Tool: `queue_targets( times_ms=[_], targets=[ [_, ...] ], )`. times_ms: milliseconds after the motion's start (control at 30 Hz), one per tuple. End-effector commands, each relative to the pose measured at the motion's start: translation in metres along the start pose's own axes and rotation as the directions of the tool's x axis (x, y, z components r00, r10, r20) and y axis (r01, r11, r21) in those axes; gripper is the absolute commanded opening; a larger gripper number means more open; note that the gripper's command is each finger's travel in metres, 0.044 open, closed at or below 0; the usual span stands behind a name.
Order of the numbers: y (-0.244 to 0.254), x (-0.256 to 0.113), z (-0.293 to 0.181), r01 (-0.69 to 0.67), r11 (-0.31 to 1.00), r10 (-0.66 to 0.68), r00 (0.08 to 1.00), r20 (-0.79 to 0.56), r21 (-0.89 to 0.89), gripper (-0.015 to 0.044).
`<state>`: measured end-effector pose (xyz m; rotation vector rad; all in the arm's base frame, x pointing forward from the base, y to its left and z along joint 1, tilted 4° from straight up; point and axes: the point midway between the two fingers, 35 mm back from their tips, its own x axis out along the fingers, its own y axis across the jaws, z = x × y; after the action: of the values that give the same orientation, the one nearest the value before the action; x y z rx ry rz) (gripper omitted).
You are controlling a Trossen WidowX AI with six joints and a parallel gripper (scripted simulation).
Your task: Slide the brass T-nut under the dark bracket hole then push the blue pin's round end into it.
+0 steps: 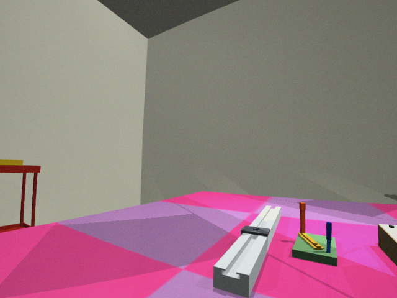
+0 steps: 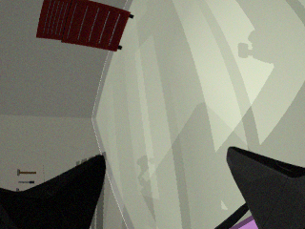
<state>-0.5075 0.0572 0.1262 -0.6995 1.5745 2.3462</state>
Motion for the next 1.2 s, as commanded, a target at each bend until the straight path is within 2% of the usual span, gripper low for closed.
queue_targets(
  times_ms=[0,67,300,333,400,633,900,1167],
  targets=[
    [-0.001,-0.002,0.004,-0.001,1.0,0.001,1.0,0.006,0.006,0.0426],
    [-0.009,-0.015,0.032,-0.007,0.999,0.004,0.999,0.054,0.047,0.044],
    [-0.088,-0.068,0.132,0.176,0.984,-0.168,0.963,0.209,-0.02,0.044],
    [-0.092,-0.077,0.141,0.166,0.986,-0.159,0.962,0.223,-0.016,0.044],
    [-0.113,-0.102,0.166,0.193,0.981,-0.181,0.947,0.264,-0.019,0.044],
    [-0.203,-0.193,0.225,0.42,0.907,-0.38,0.854,0.356,-0.039,0.044],
    [-0.296,-0.316,0.24,0.627,0.779,-0.576,0.716,0.393,0.001,0.044],
    [-0.372,-0.458,0.207,0.789,0.611,-0.752,0.558,0.35,0.056,0.044]
  ],
)
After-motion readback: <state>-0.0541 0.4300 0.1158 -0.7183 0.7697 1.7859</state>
